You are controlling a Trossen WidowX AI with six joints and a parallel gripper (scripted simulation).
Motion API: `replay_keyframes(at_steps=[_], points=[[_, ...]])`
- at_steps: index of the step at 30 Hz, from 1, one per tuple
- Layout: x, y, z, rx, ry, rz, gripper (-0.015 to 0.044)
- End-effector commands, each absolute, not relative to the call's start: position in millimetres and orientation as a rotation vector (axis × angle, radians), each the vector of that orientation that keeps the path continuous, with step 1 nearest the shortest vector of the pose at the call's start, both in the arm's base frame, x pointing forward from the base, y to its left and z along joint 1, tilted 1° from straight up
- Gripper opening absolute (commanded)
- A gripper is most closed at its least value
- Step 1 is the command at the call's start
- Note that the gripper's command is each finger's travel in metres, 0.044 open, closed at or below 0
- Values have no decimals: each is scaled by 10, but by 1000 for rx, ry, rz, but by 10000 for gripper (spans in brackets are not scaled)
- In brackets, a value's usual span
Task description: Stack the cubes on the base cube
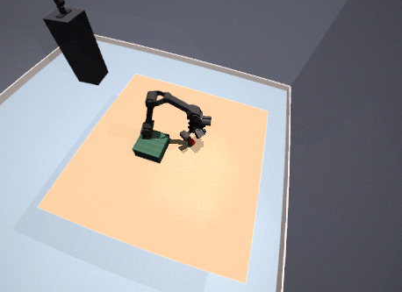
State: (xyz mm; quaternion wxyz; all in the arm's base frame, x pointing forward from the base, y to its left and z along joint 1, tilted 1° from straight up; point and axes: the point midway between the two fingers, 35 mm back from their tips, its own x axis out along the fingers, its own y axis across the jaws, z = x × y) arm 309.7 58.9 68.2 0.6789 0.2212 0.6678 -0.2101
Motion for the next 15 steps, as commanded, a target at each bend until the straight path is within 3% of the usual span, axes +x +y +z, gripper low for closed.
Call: replay_keyframes(at_steps=[1,7,15], points=[[2995,989,695,491,1503,-461,400],[2627,1750,718,496,1509,-457,400],[2576,1825,721,497,1510,-457,400]])
